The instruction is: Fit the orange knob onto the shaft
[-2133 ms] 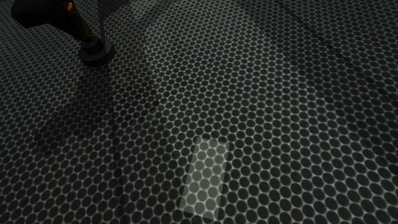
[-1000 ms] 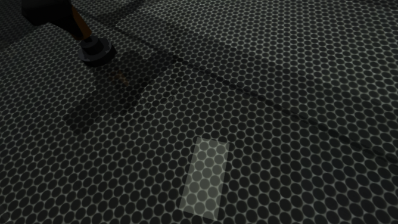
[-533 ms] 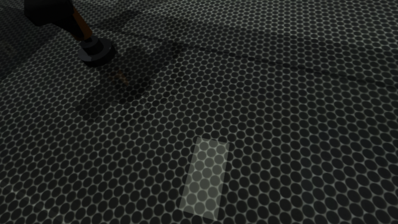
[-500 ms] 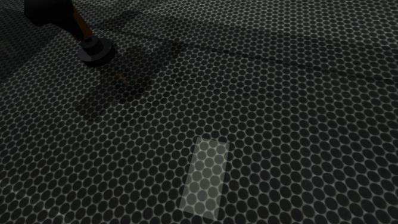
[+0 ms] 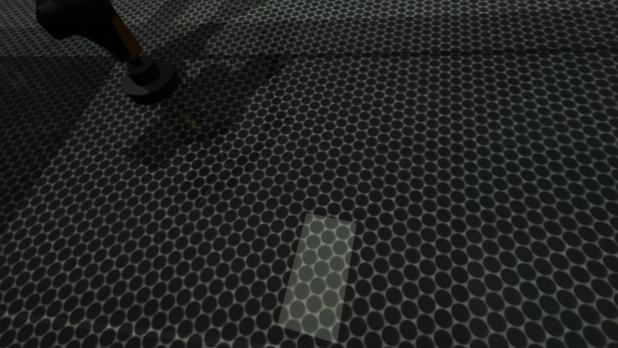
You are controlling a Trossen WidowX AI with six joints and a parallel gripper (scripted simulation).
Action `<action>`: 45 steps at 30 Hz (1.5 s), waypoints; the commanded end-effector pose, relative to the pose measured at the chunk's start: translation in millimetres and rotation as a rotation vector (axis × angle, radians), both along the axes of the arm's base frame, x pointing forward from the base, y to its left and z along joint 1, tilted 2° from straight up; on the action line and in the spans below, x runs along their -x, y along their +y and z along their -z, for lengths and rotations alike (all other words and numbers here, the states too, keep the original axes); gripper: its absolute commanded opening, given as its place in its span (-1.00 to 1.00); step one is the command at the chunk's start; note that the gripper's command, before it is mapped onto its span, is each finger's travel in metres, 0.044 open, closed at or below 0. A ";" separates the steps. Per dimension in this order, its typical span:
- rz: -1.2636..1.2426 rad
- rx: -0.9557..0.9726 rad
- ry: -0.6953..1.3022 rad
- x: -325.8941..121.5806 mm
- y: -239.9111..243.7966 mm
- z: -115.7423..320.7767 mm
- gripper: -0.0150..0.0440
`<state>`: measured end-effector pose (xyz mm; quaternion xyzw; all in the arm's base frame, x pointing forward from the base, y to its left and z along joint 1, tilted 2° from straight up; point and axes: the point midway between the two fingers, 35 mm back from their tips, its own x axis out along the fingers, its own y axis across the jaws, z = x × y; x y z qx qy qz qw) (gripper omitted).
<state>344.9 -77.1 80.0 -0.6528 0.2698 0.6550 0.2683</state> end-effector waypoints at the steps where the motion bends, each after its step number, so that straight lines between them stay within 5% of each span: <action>1: -0.077 0.005 -0.003 -1.1 -0.7 -2.3 -0.49; 35: -0.200 0.004 -0.002 -0.5 -0.7 -2.3 -0.49; 45: -0.410 0.004 -0.002 -0.4 0.0 0.5 -0.49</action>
